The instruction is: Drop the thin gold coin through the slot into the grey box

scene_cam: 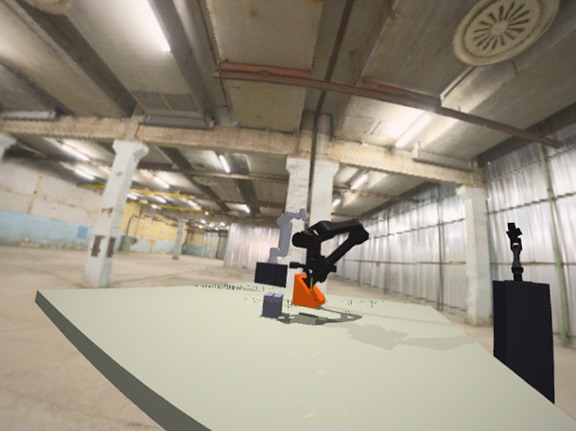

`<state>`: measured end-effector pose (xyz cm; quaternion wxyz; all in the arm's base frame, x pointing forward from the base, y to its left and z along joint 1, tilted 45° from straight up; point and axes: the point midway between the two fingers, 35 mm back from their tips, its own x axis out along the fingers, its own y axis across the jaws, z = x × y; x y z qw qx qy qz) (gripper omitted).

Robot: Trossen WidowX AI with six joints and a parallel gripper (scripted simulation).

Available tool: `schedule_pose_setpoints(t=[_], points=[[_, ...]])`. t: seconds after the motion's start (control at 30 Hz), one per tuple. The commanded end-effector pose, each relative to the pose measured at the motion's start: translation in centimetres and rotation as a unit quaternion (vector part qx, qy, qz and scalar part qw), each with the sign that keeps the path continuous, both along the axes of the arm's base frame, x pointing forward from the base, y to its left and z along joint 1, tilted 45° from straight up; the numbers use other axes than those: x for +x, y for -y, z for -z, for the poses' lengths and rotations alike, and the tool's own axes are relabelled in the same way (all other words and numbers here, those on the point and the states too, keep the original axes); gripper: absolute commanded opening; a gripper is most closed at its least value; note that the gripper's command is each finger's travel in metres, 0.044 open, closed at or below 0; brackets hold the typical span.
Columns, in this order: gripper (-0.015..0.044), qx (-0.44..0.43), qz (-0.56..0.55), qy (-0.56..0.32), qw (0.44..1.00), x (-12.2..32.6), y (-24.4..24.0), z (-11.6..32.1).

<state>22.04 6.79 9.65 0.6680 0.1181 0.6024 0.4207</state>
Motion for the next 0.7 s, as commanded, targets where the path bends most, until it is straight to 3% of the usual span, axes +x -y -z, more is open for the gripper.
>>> schedule_pose_setpoints(t=[0.0, 0.67], points=[[0.0, -0.002, 0.005, -0.005, 1.0, 0.0, 0.1, 0.0], [0.0, -0.005, 0.005, -0.004, 1.0, 3.6, 2.0, 1.7]])
